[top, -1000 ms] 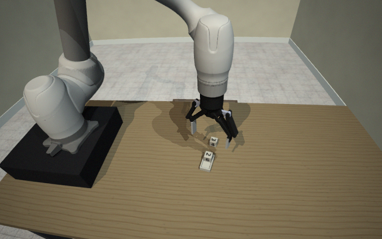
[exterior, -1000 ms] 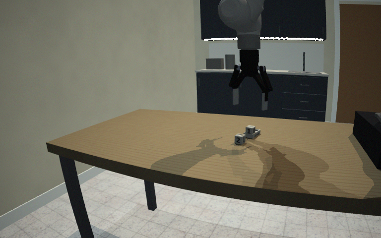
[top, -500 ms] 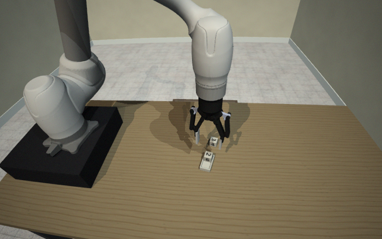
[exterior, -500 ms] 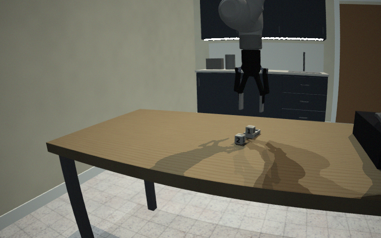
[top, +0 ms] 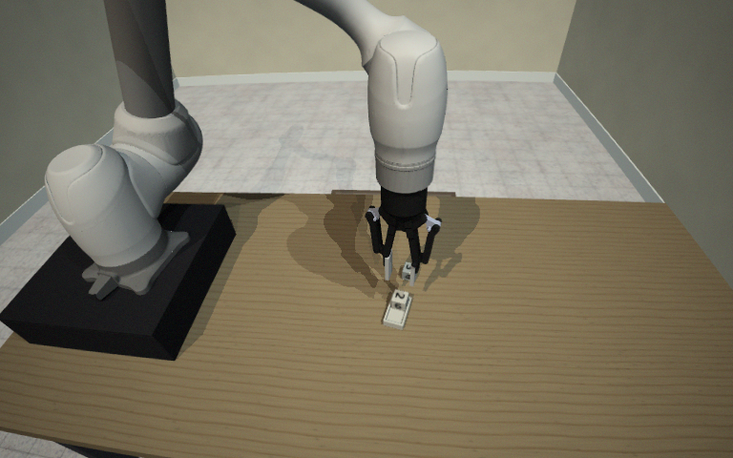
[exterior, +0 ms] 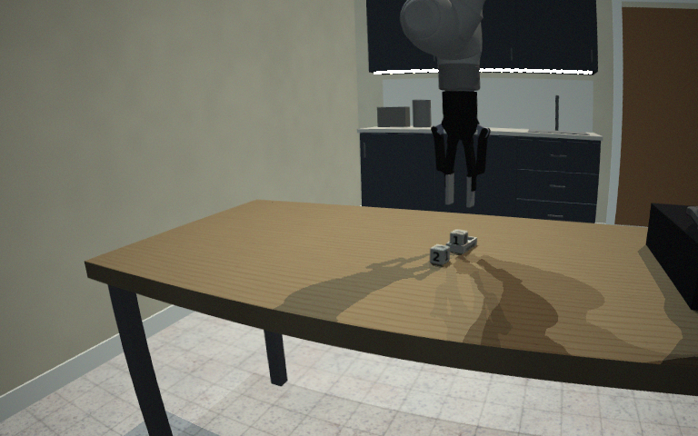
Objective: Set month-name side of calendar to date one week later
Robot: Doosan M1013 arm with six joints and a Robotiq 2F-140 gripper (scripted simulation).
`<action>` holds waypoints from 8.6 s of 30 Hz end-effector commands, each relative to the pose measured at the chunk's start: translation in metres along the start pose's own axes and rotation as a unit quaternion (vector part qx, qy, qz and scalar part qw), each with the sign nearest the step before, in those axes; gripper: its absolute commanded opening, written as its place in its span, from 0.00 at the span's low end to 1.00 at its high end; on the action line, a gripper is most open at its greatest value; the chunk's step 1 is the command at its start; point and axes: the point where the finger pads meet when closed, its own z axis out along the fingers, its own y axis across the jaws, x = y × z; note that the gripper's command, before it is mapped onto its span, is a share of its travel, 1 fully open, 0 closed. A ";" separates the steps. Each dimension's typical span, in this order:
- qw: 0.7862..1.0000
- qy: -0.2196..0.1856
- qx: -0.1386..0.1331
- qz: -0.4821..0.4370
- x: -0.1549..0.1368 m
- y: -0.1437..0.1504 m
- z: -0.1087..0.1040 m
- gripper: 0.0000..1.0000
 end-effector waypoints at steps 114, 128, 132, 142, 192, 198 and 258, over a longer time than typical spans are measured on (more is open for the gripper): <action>1.000 0.000 0.000 0.000 0.000 0.000 0.052 0.36; 1.000 0.000 0.000 0.000 0.000 0.000 0.063 0.36; 1.000 0.000 0.000 0.000 0.000 0.000 0.071 0.36; 1.000 0.000 0.000 0.000 0.000 0.000 0.081 0.36; 1.000 0.000 0.000 0.000 0.000 0.000 0.082 0.25; 1.000 0.000 0.000 0.000 0.000 0.000 0.082 0.25; 0.998 0.000 0.000 -0.058 0.010 -0.001 -0.017 0.25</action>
